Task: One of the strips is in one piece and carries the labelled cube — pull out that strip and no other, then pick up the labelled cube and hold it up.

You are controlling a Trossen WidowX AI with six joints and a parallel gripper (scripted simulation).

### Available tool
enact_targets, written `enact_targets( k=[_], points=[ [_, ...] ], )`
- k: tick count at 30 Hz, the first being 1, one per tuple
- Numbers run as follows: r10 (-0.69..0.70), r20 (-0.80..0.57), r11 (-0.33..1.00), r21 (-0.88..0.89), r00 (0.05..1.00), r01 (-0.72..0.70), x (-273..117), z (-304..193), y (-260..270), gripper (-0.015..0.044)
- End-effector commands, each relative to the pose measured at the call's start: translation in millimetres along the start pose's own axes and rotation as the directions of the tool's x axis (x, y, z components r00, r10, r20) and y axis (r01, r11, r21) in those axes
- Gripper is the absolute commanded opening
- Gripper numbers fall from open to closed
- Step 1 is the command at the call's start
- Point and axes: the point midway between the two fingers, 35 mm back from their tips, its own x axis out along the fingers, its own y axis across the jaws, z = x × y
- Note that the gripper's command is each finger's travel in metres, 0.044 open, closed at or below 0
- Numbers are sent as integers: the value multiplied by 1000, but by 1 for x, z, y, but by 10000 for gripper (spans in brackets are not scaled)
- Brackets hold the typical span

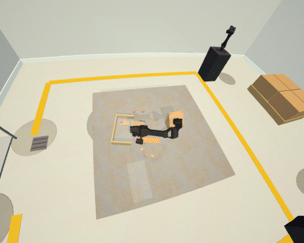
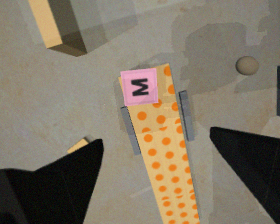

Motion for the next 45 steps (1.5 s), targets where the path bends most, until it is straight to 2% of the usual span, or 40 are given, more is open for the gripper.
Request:
enact_targets(
  k=[1, 10, 17, 18, 45],
  points=[
    [0, 8, 1000, -3, 1000, 0, -5, 14, 3, 440],
    [0, 9, 1000, -4, 1000, 0, -12, 40, 10, 440],
    [0, 9, 1000, -5, 1000, 0, -4, 40, 10, 256],
    [0, 9, 1000, -5, 1000, 0, -2, 41, 10, 250],
    [3, 8, 1000, -5, 1000, -3, 42, 40, 10, 250]
  ],
)
